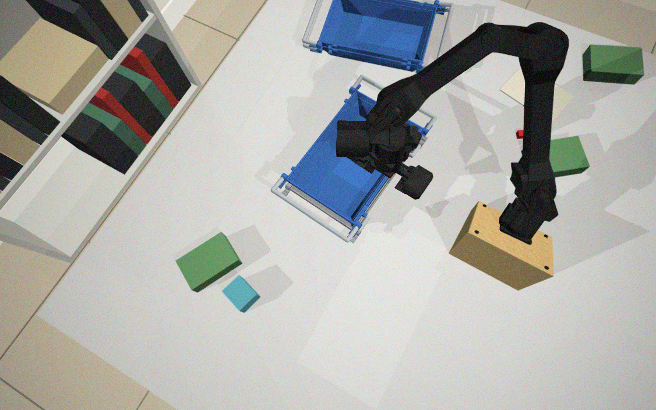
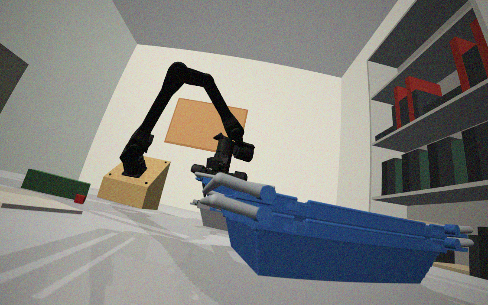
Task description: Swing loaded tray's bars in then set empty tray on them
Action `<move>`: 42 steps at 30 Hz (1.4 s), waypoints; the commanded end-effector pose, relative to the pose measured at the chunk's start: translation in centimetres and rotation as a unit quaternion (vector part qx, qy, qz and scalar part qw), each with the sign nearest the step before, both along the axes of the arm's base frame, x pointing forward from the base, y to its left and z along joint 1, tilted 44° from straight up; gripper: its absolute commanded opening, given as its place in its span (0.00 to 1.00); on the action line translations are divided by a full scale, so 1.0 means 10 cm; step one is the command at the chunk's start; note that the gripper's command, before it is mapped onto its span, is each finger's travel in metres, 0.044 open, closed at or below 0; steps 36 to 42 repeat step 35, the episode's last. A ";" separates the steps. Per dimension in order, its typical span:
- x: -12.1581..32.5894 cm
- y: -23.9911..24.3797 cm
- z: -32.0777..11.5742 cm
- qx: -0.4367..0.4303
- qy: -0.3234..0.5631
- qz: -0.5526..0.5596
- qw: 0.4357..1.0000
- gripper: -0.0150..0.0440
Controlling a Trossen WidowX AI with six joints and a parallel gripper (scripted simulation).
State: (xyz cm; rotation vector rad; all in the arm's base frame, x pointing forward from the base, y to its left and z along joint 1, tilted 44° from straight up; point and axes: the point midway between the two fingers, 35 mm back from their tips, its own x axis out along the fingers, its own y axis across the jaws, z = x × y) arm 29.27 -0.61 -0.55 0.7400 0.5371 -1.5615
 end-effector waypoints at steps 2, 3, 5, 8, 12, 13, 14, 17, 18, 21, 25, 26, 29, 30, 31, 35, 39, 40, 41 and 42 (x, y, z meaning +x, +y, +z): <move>-0.01 -0.01 -0.01 0.001 0.002 -0.001 1.000 0.93; -0.01 -0.01 -0.01 0.001 0.002 -0.001 1.000 0.95; -0.01 -0.01 -0.01 0.001 0.002 -0.001 1.000 1.00; 0.00 0.00 0.00 0.000 0.000 0.000 1.000 1.00; 0.00 0.01 0.01 0.000 0.000 0.000 1.000 1.00; 0.01 0.02 0.02 0.000 0.000 0.000 1.000 1.00; 0.01 0.04 0.04 0.001 0.000 0.000 1.000 1.00; 0.04 0.14 0.13 0.002 0.000 0.000 1.000 1.00; 0.05 0.19 0.17 0.003 0.000 0.000 1.000 1.00; 0.07 0.32 0.30 0.004 0.001 0.000 1.000 1.00; 0.08 0.49 0.48 0.004 0.002 0.000 1.000 1.00; 0.07 0.54 0.53 0.004 0.002 0.000 1.000 1.00; 0.06 0.66 0.67 0.004 0.003 -0.001 1.000 1.00; 0.05 0.70 0.72 0.003 0.003 -0.001 1.000 1.00; 0.05 0.73 0.76 0.003 0.003 -0.001 1.000 1.00; 0.04 0.76 0.80 0.003 0.003 -0.001 1.000 1.00; 0.04 0.76 0.80 0.003 0.003 -0.001 1.000 1.00; 0.04 0.76 0.80 0.003 0.003 -0.001 1.000 1.00; 0.04 0.76 0.80 0.003 0.003 -0.001 1.000 1.00; 0.04 0.76 0.80 0.003 0.003 -0.001 1.000 1.00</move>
